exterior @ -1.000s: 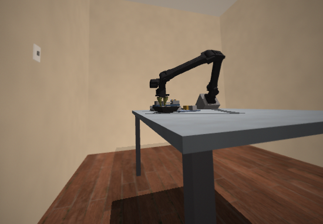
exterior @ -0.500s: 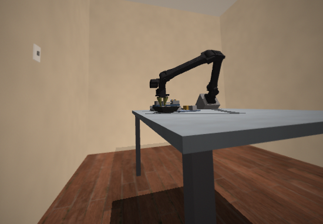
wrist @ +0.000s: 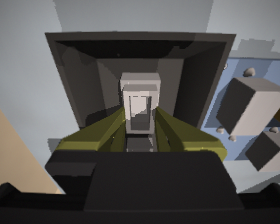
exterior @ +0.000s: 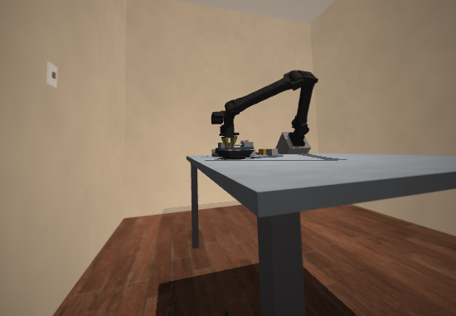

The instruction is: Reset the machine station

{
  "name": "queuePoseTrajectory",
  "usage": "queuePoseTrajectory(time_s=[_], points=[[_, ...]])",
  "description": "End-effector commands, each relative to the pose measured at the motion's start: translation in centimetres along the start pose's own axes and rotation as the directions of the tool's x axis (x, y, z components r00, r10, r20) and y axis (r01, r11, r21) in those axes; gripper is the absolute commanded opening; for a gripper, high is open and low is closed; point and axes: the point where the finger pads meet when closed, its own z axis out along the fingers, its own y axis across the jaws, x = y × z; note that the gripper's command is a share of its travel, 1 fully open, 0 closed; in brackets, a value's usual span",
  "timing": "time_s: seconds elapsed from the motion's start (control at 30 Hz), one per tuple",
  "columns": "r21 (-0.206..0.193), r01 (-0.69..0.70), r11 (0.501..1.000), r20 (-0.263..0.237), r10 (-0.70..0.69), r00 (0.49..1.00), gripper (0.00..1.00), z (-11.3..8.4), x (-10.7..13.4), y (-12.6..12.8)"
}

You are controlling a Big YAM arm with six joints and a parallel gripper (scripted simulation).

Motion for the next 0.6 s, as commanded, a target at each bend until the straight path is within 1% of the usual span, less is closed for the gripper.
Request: queuePoseTrajectory(time_s=[0.0, 0.1, 0.13, 0.57], points=[[0.009, 0.009, 1.000, -0.001, -0.009, 1.000, 0.00, 0.81, 0.44, 0.09], [0.009, 0.009, 1.000, -0.001, -0.009, 1.000, 0.00, 0.81, 0.44, 0.09], [0.009, 0.009, 1.000, -0.001, -0.009, 1.000, 0.64, 0.81, 0.44, 0.09], [0.009, 0.009, 1.000, -0.001, -0.009, 1.000, 0.64, 0.80, 0.44, 0.09]])
